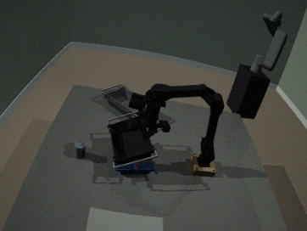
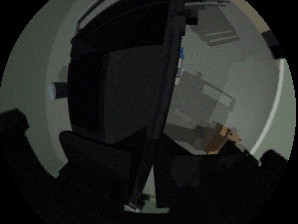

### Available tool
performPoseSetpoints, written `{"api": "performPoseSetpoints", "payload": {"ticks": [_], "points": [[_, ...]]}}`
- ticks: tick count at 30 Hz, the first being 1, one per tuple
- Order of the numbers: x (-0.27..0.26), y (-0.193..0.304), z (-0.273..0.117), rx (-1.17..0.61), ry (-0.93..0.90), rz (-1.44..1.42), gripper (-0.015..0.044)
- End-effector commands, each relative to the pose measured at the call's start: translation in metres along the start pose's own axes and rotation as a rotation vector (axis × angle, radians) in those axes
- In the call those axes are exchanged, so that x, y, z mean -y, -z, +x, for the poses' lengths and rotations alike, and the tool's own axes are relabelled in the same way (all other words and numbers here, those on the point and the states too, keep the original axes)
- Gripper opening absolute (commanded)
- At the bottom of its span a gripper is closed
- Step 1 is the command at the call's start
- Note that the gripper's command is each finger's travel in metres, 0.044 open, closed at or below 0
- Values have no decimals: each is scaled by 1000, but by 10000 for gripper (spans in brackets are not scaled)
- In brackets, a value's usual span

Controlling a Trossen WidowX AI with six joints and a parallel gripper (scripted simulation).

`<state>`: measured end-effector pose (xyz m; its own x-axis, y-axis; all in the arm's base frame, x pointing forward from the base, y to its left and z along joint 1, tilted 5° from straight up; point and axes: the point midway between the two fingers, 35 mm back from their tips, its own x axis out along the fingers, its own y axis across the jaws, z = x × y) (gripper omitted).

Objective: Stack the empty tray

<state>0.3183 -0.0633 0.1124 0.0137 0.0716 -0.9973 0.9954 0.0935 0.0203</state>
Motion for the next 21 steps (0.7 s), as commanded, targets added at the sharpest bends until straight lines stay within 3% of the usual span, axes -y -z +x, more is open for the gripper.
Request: {"api": "performPoseSetpoints", "payload": {"ticks": [1,21], "points": [[5,0,5,2,18,-3,0],[12,0,16,2,18,-3,0]]}}
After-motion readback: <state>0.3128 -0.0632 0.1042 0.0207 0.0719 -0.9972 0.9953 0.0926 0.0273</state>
